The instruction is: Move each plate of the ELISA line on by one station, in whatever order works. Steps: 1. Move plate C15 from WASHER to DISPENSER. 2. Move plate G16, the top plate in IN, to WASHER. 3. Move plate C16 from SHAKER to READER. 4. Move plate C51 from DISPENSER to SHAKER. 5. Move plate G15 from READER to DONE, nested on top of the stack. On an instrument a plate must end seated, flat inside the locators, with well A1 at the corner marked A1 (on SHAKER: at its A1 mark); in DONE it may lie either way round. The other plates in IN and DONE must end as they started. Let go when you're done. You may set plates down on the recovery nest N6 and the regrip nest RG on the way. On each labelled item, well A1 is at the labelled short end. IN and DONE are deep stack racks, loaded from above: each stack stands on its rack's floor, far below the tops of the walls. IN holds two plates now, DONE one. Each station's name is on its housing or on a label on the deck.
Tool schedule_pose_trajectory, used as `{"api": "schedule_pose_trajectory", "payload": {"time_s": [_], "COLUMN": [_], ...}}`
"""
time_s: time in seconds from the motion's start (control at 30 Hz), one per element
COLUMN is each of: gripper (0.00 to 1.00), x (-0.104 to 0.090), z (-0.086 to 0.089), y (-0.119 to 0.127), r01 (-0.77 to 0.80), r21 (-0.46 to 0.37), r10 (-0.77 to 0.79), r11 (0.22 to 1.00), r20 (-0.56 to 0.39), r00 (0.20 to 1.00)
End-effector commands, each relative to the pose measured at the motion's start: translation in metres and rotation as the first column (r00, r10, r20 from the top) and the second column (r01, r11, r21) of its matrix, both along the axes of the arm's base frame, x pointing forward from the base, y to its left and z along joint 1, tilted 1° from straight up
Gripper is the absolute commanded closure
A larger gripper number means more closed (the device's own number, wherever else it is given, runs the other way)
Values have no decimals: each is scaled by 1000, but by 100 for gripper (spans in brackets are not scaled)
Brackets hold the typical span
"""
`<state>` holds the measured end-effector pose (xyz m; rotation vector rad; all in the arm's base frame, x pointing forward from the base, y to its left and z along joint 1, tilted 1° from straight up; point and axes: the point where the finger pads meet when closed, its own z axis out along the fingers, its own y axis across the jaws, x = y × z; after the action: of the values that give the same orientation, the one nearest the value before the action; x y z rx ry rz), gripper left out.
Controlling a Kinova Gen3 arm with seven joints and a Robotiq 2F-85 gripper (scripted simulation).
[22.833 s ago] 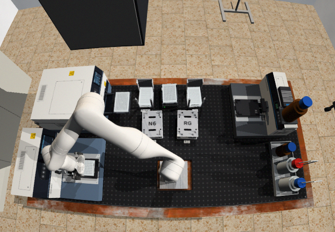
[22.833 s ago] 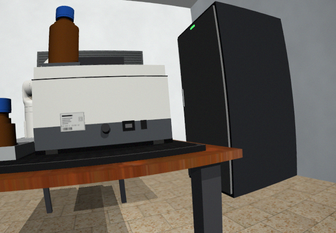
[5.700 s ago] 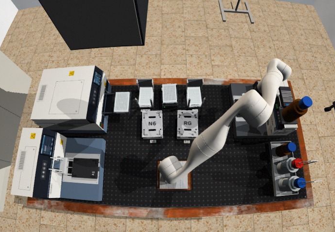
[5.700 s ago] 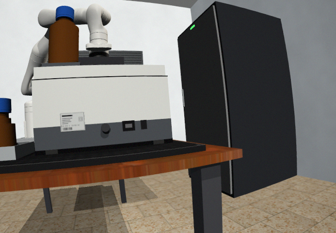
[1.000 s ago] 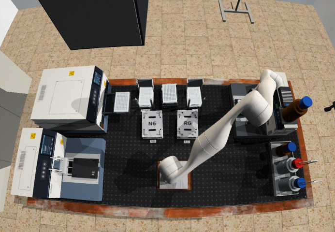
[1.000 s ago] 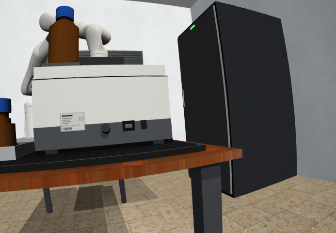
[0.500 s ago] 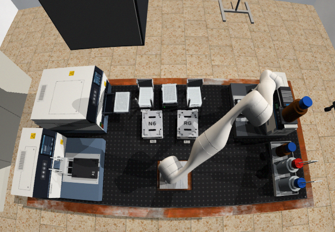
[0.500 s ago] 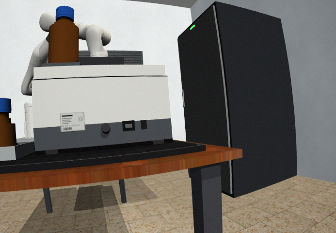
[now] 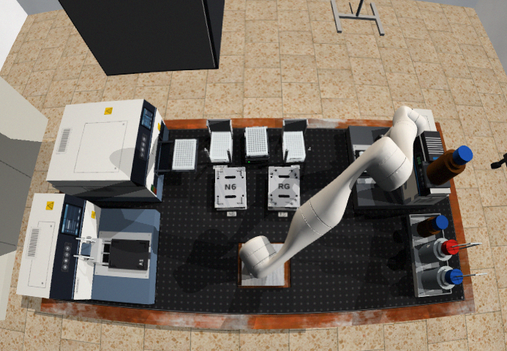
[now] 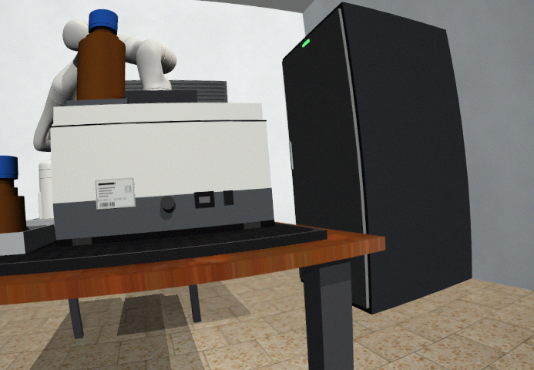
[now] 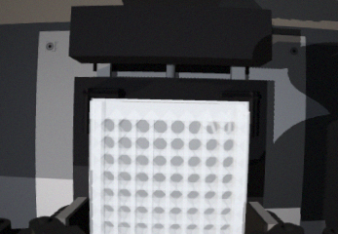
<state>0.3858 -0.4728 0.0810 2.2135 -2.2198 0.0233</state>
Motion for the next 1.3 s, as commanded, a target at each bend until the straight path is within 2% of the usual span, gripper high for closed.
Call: {"api": "schedule_pose_trajectory", "payload": {"time_s": [0.0, 0.53, 1.27], "gripper": [0, 0, 0], "x": [0, 0, 0], "z": [1, 1, 28], "y": [-1, -1, 0], "r01": [0, 0, 0], "r21": [-2, -2, -2], "r10": [0, 0, 0], "r11": [1000, 1000, 1000], "r20": [2, 2, 2], "r00": [1000, 1000, 1000]}}
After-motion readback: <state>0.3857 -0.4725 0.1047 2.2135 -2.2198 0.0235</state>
